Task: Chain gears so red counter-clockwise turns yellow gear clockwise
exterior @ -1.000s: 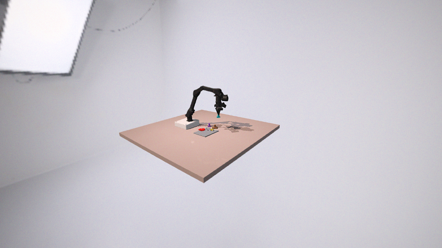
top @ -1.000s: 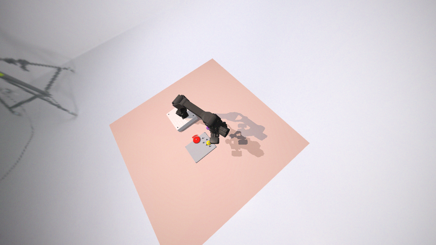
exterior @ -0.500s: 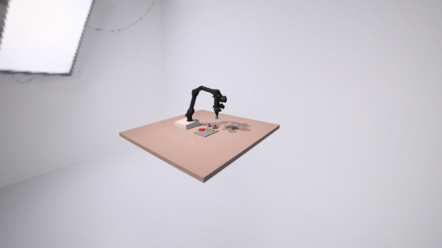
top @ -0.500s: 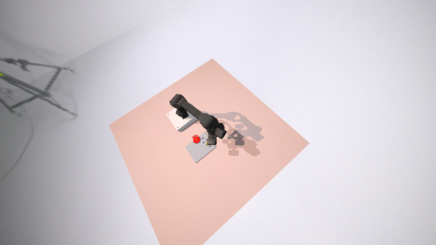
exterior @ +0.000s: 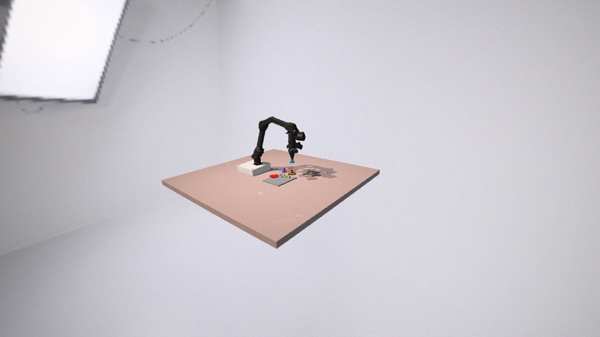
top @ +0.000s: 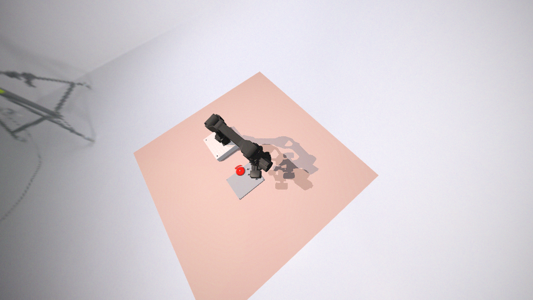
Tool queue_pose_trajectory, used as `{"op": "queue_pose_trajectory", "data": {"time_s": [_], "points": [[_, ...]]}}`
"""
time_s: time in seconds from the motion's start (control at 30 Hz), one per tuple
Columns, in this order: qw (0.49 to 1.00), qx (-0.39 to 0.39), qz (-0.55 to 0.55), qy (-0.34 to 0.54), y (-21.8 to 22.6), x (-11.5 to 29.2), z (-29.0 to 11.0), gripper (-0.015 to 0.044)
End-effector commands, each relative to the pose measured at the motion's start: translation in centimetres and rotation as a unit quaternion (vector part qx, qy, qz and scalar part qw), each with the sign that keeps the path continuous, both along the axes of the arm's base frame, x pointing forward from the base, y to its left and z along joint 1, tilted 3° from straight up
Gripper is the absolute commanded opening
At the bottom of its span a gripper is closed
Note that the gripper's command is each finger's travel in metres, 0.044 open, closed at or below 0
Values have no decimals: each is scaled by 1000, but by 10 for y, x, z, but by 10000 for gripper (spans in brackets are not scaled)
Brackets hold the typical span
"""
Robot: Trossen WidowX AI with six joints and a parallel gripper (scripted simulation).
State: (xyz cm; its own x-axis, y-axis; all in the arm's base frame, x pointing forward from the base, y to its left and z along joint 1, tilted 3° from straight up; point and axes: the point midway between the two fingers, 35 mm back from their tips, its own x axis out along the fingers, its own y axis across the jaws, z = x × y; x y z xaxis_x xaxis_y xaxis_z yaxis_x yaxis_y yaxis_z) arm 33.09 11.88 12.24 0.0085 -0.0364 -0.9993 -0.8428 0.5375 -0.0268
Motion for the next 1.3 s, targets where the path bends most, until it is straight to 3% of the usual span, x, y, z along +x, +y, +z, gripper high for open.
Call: {"op": "queue_pose_trajectory", "data": {"time_s": [0.0, 1.27], "points": [[1000, 1, 1, -6, -5, -2, 1, 0], [1000, 0, -1, -5, -47, -31, -28, 0]]}}
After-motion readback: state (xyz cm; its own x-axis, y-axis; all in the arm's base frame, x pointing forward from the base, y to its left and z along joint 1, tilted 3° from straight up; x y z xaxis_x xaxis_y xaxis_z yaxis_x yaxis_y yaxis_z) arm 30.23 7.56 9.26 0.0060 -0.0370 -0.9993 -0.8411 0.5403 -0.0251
